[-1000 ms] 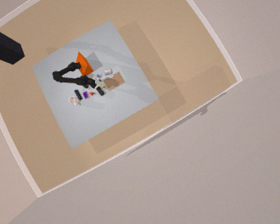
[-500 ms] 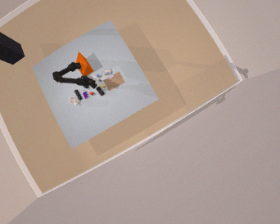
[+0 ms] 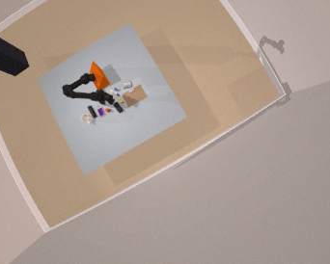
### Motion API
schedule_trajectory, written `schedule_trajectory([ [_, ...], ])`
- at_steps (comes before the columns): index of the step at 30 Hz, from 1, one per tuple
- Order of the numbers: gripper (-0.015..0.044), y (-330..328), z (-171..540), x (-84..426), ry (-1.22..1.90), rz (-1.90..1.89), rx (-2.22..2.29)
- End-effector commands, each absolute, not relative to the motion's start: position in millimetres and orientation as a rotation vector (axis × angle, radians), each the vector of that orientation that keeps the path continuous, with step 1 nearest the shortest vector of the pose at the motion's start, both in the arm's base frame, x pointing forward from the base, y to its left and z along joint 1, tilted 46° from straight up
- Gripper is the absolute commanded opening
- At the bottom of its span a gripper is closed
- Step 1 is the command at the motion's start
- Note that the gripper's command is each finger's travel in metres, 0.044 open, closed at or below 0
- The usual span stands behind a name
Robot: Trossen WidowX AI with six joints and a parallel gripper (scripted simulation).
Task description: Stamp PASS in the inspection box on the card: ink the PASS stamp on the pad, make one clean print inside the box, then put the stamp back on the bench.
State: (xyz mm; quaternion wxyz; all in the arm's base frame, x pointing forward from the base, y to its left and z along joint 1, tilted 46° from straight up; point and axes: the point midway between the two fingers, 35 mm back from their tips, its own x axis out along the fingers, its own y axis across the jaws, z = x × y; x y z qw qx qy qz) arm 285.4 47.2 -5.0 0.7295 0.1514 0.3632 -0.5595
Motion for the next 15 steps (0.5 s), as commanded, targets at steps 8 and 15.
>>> schedule_trajectory([
  [8, 0.0, 40.5, -10.3, 284.8, 0.799, -1.234, 0.324],
  [15, 0.0, 37.1, -13.4, 285.1, 0.799, -1.234, 0.324],
])
